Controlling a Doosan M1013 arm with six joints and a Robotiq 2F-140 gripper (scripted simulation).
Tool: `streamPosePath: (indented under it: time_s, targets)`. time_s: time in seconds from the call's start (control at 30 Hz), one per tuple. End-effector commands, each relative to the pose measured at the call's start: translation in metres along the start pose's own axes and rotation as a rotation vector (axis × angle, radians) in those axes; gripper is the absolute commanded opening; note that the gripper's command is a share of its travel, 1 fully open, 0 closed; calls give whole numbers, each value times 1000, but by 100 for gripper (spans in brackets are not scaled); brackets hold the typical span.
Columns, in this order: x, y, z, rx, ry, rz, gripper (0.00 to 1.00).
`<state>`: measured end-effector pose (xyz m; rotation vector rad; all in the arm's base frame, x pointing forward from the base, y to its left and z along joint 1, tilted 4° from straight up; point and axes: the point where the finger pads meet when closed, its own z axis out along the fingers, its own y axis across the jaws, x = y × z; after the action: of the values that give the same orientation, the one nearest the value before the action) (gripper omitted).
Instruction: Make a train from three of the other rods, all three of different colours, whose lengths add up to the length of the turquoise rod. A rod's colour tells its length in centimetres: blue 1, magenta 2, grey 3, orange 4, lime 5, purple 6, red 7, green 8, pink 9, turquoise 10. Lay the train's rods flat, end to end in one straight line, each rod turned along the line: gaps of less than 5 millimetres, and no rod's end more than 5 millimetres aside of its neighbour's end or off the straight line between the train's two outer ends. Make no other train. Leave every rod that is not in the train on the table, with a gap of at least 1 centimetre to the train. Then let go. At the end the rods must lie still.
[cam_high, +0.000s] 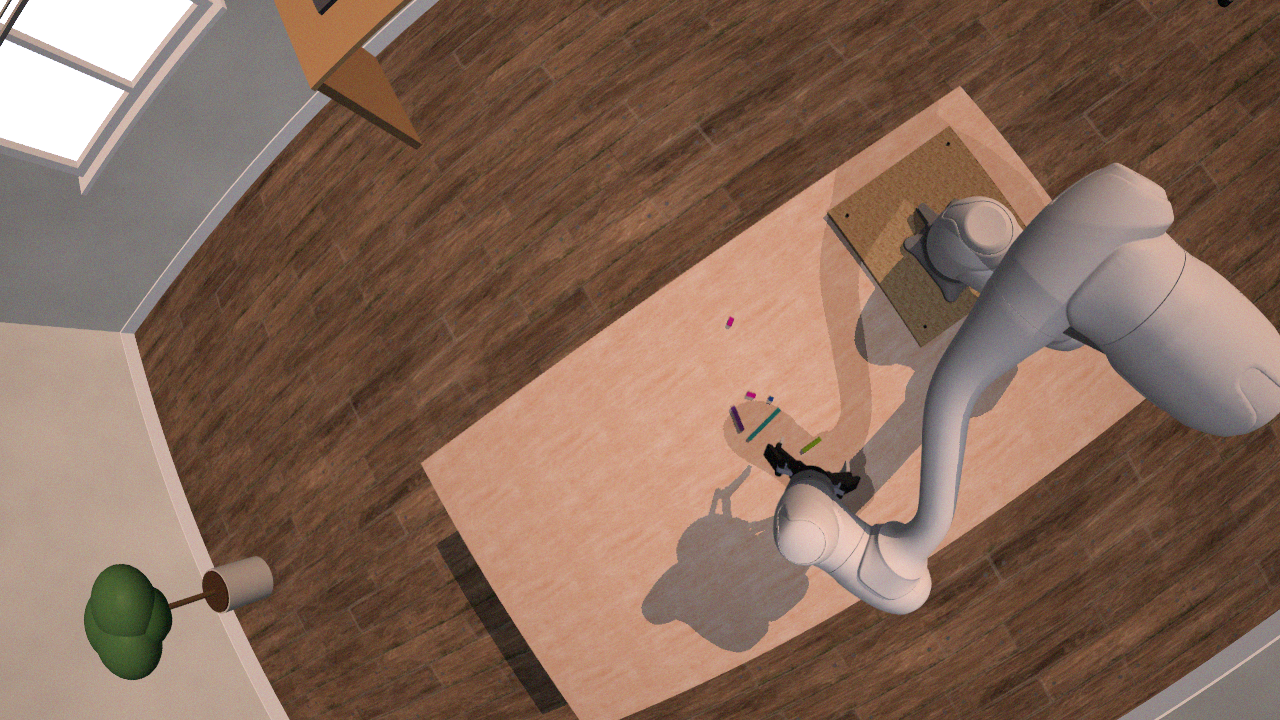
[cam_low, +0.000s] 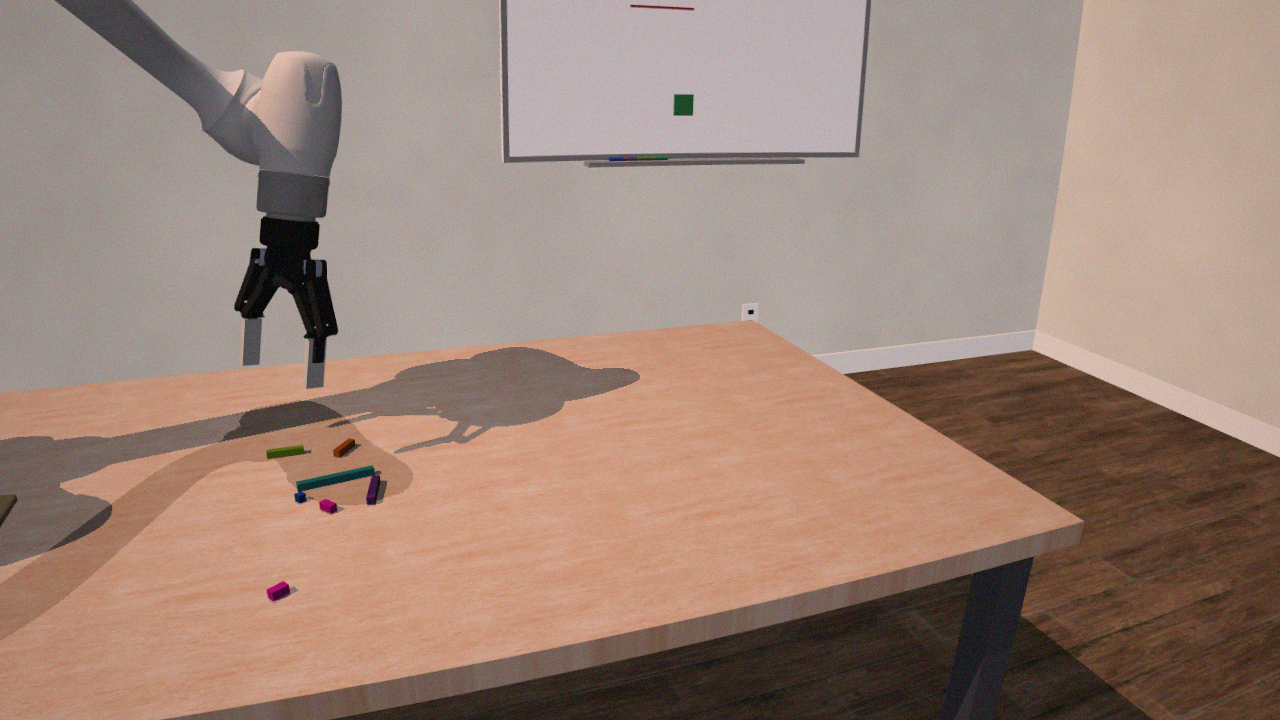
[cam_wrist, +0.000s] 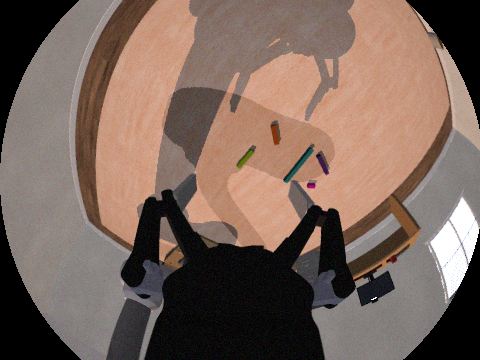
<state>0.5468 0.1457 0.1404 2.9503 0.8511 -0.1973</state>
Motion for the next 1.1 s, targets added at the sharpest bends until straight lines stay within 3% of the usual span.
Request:
streamPosePath:
  time_s: [0.0, 0.43, 1.07]
  targets:
    - [-17, 30, 17, 18, 58, 156, 100]
    - [-81, 103, 61, 66, 199, 622, 100]
    - [-83, 105, 63, 67, 203, 635, 100]
